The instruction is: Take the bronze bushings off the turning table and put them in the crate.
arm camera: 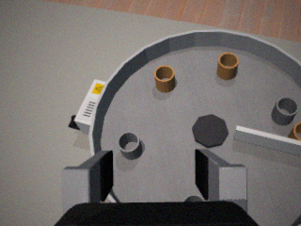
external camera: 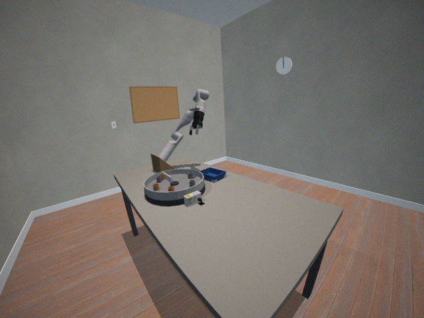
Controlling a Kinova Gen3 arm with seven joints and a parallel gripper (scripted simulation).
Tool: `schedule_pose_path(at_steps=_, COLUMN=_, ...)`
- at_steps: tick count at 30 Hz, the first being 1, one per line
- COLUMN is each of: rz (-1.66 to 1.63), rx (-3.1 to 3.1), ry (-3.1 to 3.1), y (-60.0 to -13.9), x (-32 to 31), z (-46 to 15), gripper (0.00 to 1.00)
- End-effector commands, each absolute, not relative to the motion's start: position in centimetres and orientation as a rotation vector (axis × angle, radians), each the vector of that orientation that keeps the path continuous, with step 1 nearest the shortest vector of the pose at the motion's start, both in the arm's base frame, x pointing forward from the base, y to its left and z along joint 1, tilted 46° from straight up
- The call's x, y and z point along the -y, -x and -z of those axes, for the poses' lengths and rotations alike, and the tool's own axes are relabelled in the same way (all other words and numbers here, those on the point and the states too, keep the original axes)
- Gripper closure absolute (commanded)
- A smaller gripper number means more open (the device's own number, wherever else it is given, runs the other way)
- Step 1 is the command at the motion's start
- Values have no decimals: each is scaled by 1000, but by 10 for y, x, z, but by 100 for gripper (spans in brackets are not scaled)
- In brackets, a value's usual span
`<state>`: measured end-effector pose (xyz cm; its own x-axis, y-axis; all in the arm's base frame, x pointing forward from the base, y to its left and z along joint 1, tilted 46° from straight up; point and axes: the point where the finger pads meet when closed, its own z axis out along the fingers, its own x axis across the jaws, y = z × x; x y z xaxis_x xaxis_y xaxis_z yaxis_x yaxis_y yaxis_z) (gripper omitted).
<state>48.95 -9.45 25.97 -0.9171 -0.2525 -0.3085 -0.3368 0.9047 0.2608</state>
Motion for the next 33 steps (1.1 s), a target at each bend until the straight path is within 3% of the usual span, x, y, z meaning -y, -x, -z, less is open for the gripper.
schedule_pose_path(at_steps=1, rz=-496, rx=-2829, ry=406, y=-486, x=108, z=-247, gripper=0)
schedule_pose_path(at_steps=10, rz=-496, rx=-2829, ry=406, y=-486, x=108, z=-247, gripper=0)
schedule_pose_path(at_steps=15, rz=-836, rx=-2828, ry=469, y=-486, x=108, z=-249, gripper=0)
schedule_pose_path(at_steps=27, rz=-836, rx=-2828, ry=469, y=-486, x=108, z=-249, gripper=0)
schedule_pose_path(at_steps=33, rz=-1181, rx=-2788, ry=529, y=-486, x=108, z=-250, gripper=0)
